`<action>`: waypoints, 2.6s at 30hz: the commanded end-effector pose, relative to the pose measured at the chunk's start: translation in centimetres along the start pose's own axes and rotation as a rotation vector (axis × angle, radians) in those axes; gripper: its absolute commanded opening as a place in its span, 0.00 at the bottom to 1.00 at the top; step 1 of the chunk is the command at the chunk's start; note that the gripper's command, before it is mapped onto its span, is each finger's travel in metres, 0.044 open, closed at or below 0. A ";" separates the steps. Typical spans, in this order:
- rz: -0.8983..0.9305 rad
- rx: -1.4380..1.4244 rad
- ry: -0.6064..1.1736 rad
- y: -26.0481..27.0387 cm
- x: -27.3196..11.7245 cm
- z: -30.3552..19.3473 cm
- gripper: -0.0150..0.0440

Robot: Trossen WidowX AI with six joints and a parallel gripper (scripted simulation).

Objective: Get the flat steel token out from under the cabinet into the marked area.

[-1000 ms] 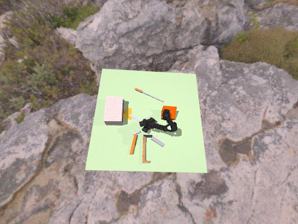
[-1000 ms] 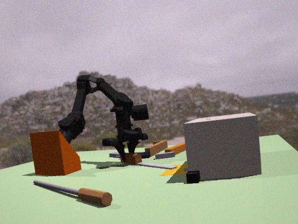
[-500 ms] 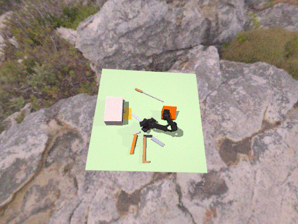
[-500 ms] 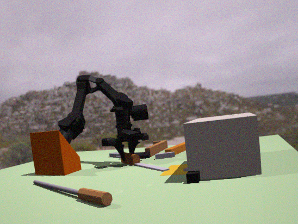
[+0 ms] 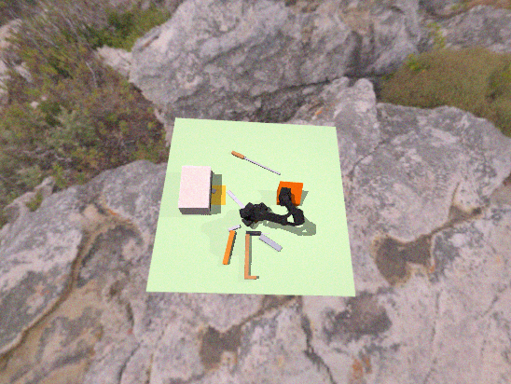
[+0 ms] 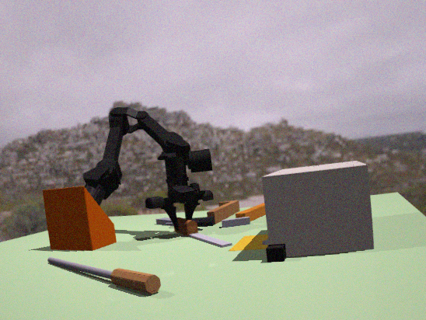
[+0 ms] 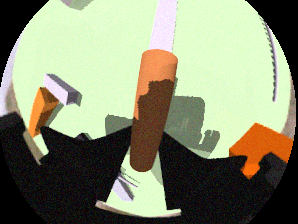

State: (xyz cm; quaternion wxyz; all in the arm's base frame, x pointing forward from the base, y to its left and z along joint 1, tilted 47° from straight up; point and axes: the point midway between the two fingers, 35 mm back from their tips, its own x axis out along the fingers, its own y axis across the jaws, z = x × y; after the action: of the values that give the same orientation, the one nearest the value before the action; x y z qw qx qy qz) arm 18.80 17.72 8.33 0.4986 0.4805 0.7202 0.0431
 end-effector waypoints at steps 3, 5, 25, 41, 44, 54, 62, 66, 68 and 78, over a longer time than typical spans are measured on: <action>0.001 0.021 -0.004 0.8 -0.1 -0.2 0.25; 0.001 0.023 -0.004 1.0 -0.1 -0.3 0.25; 0.003 0.037 -0.003 3.3 -0.1 -1.3 0.25; 0.004 0.039 -0.003 5.0 -0.1 -2.1 0.25; 0.004 0.039 -0.003 5.3 -0.1 -2.2 0.25; 0.005 0.038 -0.003 6.3 -0.1 -2.6 0.25; 0.006 0.038 -0.003 7.0 -0.2 -2.9 0.25; 0.006 0.038 -0.003 7.4 -0.2 -3.1 0.25; 0.006 0.038 -0.002 7.6 -0.2 -3.1 0.25; 0.007 0.038 -0.002 8.6 -0.2 -3.5 0.25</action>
State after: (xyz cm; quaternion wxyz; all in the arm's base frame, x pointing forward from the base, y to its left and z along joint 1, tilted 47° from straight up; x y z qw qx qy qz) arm 21.37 23.14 14.01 0.4889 0.4902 0.7212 0.0222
